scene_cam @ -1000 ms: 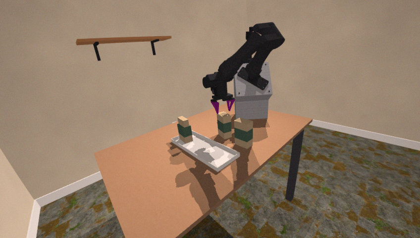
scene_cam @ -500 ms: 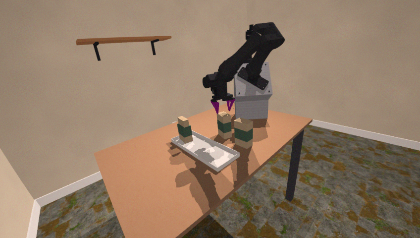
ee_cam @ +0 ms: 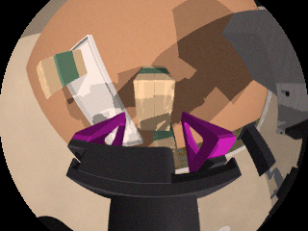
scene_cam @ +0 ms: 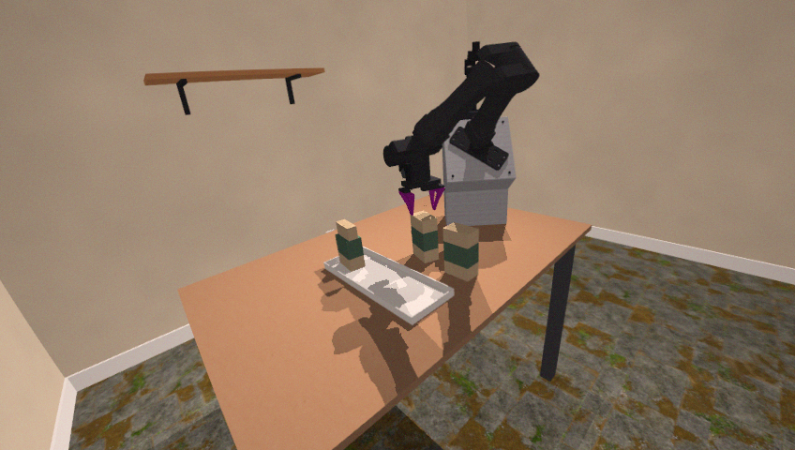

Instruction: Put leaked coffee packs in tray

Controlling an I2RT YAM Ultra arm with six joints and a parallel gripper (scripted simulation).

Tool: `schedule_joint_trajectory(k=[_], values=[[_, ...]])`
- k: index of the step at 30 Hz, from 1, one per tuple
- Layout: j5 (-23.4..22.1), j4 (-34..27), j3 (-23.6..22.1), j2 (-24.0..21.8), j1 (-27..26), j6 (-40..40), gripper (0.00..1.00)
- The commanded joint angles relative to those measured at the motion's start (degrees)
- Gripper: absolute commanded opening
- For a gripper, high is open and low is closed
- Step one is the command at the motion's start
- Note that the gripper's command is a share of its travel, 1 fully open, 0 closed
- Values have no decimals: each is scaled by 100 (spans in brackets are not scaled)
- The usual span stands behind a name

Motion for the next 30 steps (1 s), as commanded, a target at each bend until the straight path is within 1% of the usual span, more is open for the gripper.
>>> schedule_joint_trajectory(k=[1,9,24,26,30], values=[[63,93,-147,126,-111,7,79],[108,264,-186,175,90,146,79],[420,1505,-367,686,697,899,79],[420,1505,-367,686,697,899,79],[495,1782,-398,815,819,1055,79]])
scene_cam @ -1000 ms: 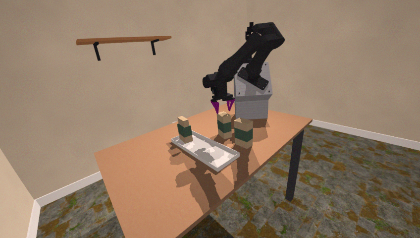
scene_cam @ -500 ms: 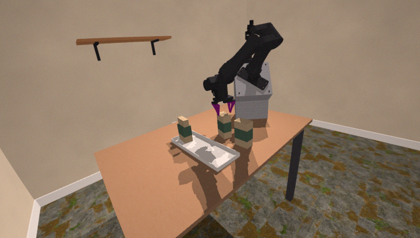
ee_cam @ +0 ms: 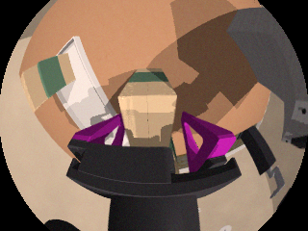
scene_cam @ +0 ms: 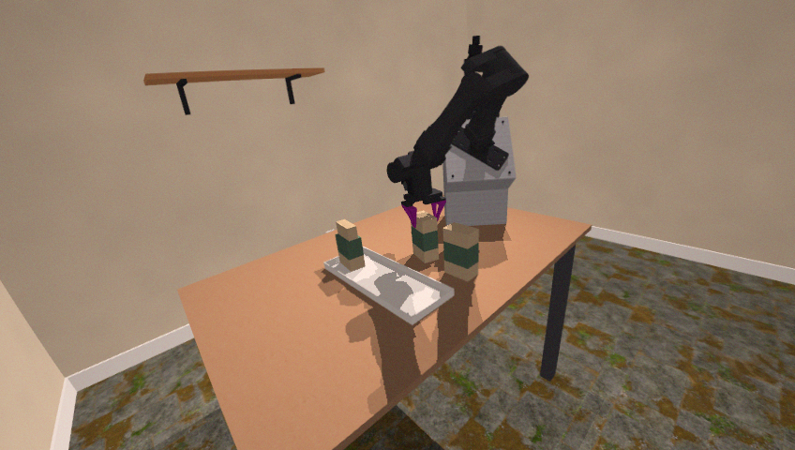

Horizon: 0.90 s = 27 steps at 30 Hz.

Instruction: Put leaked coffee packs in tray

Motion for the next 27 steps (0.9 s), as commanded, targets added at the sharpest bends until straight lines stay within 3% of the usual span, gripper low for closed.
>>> schedule_joint_trajectory(k=[1,27], values=[[154,371,-150,168,74,205,79],[191,514,-167,231,78,277,79]])
